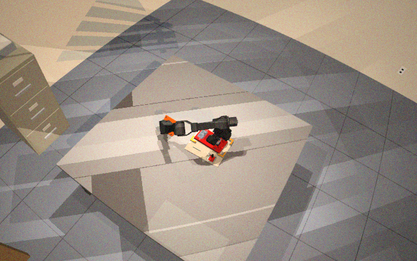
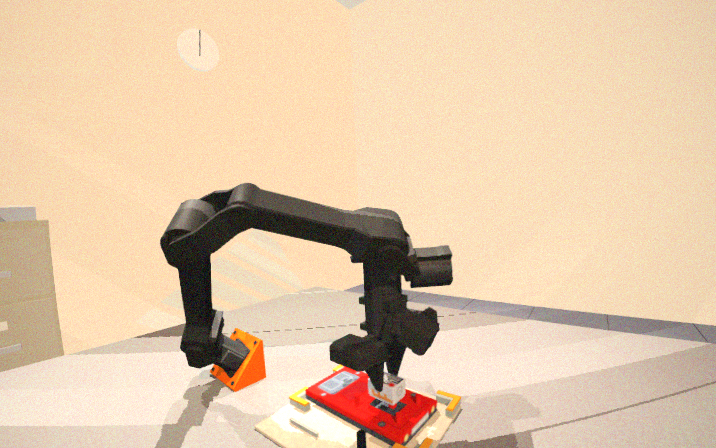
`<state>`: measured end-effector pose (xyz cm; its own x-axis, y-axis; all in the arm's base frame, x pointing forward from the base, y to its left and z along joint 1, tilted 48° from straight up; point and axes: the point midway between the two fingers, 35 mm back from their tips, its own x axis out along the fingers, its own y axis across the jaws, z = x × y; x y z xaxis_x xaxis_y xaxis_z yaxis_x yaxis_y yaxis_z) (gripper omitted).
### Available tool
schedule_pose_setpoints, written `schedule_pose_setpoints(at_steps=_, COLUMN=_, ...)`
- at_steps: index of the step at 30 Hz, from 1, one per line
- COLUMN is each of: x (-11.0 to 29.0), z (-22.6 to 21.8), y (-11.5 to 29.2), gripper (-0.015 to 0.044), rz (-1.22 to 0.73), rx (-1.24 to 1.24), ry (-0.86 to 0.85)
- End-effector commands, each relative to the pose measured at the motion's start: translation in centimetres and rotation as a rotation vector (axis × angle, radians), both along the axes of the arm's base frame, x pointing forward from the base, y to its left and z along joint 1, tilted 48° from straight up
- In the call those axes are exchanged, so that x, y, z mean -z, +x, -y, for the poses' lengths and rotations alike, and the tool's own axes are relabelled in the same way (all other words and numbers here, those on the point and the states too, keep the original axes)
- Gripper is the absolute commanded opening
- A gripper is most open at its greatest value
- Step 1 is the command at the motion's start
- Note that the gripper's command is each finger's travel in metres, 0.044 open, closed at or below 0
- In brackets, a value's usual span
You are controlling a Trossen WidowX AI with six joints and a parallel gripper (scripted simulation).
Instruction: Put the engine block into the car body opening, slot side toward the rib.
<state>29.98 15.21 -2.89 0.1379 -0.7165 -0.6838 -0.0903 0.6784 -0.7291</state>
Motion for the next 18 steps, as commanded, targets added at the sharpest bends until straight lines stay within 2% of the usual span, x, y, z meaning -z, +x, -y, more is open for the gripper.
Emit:
schedule_pose_setpoints(at_steps=1, x=0.03, z=0.03, y=0.02, gripper=0.0159, rz=0.003, rx=0.0, ry=-0.001)
schedule_pose_setpoints(at_steps=18, x=0.14, z=0.15, y=0.04, gripper=0.0159, rz=-0.004, rx=-0.008, ry=-0.003)
